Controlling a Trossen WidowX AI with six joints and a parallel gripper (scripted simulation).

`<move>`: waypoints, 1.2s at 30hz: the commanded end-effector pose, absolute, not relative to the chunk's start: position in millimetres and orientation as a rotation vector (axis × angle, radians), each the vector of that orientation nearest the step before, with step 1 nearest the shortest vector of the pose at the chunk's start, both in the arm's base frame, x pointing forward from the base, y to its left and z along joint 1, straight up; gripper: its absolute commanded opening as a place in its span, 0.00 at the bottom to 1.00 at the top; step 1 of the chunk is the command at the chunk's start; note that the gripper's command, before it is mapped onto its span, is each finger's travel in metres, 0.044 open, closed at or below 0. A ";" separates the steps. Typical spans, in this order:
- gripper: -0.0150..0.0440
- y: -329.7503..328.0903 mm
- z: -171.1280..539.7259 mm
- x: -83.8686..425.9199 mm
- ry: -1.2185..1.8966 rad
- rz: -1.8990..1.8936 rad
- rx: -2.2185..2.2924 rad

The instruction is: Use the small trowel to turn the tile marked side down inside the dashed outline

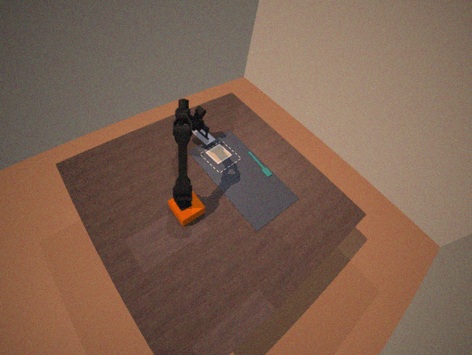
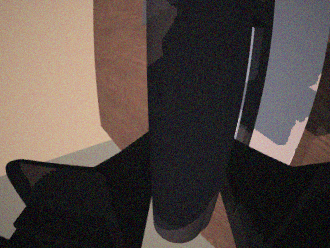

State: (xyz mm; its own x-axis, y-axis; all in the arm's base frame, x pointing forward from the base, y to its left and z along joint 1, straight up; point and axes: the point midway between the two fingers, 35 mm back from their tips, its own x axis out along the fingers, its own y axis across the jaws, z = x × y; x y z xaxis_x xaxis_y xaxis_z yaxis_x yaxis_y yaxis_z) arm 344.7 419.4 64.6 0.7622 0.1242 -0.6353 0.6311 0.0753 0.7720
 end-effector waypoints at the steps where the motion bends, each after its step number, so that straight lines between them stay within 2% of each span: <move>1: 0.25 402.6 66.3 361.9 0.659 -0.440 1.452; 15: 0.25 329.9 54.0 413.7 0.745 -0.507 1.353; 36: 0.25 201.7 46.5 444.9 0.845 -0.596 1.191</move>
